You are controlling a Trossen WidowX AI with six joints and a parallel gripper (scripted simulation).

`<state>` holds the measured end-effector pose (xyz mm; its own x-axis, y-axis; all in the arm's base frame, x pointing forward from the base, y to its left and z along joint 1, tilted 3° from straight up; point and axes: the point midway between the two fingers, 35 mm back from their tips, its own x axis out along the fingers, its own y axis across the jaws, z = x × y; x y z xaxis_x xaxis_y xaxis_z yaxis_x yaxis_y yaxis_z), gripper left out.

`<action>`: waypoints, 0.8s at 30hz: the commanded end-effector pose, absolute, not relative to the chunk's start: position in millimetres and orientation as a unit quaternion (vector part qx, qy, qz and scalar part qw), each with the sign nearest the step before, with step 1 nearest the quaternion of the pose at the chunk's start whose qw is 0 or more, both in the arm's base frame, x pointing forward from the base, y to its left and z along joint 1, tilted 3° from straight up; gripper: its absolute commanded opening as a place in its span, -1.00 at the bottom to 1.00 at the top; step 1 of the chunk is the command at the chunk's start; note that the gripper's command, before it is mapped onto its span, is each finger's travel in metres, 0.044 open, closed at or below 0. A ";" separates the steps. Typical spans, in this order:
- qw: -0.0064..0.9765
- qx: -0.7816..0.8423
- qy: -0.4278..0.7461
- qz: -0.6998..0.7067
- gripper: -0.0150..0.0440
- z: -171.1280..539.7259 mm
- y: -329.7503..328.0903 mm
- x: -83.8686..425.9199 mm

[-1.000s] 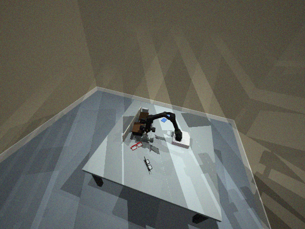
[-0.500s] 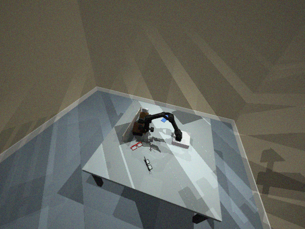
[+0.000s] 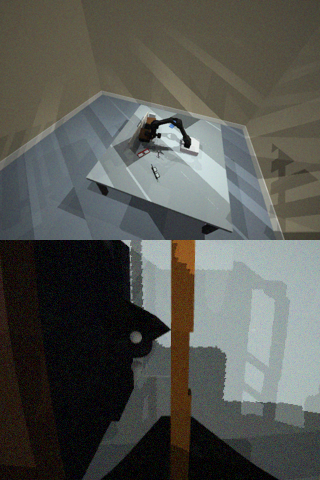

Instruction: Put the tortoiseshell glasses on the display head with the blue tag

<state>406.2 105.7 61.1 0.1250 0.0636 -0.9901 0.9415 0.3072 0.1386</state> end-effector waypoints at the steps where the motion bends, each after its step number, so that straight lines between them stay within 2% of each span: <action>1: 0.595 0.459 0.546 -0.370 -0.49 63.1 105.9 408.1; 19: 0.595 0.459 0.546 -0.370 -0.49 56.6 106.0 408.1; 23: 0.595 0.459 0.548 -0.368 -0.14 58.0 106.4 408.0; 24: 0.595 0.459 0.548 -0.368 -0.13 58.0 106.4 408.0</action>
<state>408.0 106.4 57.9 0.1287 0.0646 -0.9896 0.9410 0.3071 0.1425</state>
